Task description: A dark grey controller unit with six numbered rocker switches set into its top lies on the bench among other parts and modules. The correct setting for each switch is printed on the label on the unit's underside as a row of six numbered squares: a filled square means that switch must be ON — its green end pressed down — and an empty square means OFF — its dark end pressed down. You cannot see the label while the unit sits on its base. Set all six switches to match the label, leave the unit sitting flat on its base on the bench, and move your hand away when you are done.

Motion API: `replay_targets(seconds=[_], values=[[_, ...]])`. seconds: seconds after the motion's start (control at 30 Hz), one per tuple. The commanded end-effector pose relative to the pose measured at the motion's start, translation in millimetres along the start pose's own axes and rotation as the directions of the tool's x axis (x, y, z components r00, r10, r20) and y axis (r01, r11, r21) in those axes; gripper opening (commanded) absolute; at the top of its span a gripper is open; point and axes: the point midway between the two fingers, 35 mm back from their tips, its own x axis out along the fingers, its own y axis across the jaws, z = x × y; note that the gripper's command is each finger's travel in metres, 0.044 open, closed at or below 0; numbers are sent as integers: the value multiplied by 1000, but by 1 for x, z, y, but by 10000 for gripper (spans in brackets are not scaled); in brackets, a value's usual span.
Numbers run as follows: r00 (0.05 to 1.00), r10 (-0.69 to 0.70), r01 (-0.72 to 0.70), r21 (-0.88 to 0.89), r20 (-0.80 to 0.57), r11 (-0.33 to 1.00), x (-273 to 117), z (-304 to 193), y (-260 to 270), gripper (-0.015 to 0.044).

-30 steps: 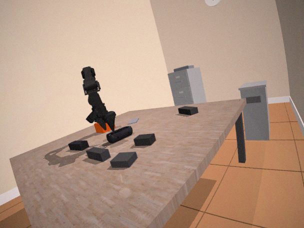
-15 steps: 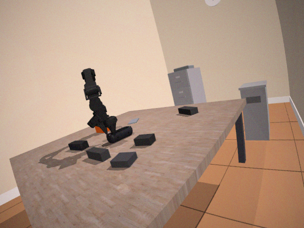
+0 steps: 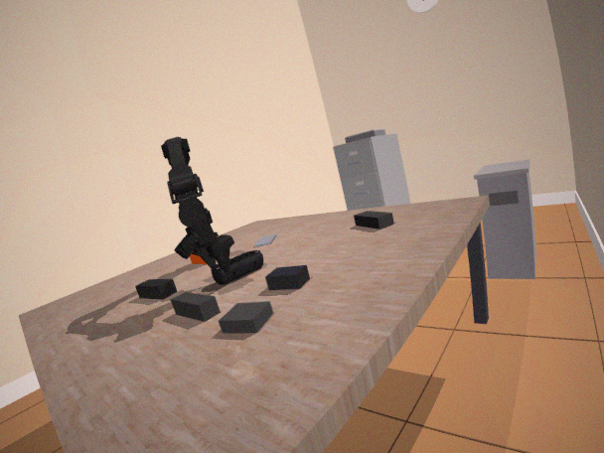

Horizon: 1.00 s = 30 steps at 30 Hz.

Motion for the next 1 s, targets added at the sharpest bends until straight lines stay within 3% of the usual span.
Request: replay_targets(seconds=[0.0,0.97], values=[[1000,2,-2,-4,-5,1000,1,-1,0,325],[1000,2,-2,-4,7,1000,-11,-8,0,335]])
